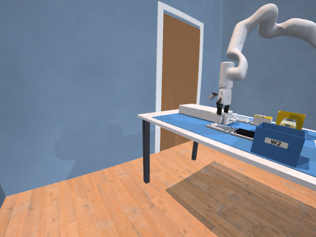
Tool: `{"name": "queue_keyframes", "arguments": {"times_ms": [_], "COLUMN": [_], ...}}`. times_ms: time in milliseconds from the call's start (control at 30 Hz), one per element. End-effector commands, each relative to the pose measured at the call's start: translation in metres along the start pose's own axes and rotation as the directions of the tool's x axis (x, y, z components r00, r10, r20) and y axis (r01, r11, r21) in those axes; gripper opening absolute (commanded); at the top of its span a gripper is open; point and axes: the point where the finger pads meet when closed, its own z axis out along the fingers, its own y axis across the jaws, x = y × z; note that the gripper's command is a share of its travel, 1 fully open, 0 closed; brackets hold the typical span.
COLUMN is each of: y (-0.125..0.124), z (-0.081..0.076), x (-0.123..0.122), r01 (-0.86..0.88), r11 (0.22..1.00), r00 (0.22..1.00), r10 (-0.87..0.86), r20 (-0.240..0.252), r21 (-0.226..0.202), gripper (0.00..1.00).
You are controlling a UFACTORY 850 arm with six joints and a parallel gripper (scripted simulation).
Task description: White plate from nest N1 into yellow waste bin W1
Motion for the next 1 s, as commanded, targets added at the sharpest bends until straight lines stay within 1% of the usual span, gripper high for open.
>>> {"name": "queue_keyframes", "arguments": {"times_ms": [0, 533, 600, 967], "y": [0.000, 0.000, 0.000, 0.000], "z": [-0.008, -0.033, -0.033, -0.051], "x": [0.001, 0.001, 0.001, 0.001], "r01": [0.000, 0.000, 0.000, 0.000], "r11": [1.000, 1.000, 1.000, 1.000], "r00": [1.000, 1.000, 1.000, 1.000], "r10": [0.000, 0.000, 0.000, 0.000], "r20": [-0.001, -0.001, -0.001, -0.001], "r21": [0.001, 0.001, 0.001, 0.001], "gripper": [0.00, 0.00, 0.00, 0.00]}}
